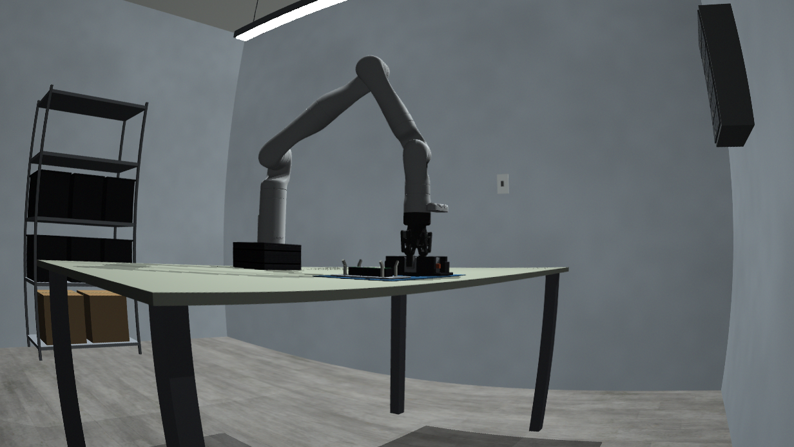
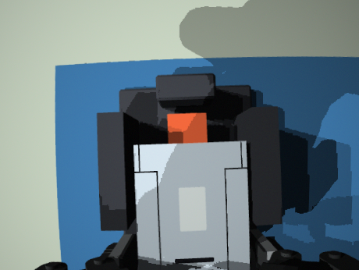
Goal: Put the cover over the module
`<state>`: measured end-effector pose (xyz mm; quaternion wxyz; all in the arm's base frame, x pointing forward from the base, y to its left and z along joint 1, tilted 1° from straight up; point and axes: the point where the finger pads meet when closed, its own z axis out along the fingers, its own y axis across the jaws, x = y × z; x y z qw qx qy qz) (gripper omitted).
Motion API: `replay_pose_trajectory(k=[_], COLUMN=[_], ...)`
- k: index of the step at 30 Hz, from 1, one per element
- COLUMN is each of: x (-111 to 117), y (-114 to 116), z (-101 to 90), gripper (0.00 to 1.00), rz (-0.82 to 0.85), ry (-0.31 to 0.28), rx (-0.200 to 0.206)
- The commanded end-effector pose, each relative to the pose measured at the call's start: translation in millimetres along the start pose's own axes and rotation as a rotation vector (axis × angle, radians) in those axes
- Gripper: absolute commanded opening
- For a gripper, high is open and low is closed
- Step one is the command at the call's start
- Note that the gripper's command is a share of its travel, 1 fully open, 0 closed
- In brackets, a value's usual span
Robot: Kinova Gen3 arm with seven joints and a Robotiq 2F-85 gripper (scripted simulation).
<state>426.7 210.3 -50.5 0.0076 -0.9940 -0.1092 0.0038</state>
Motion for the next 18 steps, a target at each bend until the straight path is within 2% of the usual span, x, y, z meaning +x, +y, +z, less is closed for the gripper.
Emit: replay_pose_trajectory(k=[1, 15, 16, 18], x=[0.7, 0.7, 0.7, 0.7], y=[-0.2, -0.2, -0.2, -0.2], z=[-0.8, -0.8, -0.8, -0.8], gripper=[0.70, 0.70, 0.00, 0.00], rz=[0.000, 0.000, 0.000, 0.000], ry=[0.002, 0.002, 0.002, 0.002], rx=[0.000, 0.000, 0.000, 0.000])
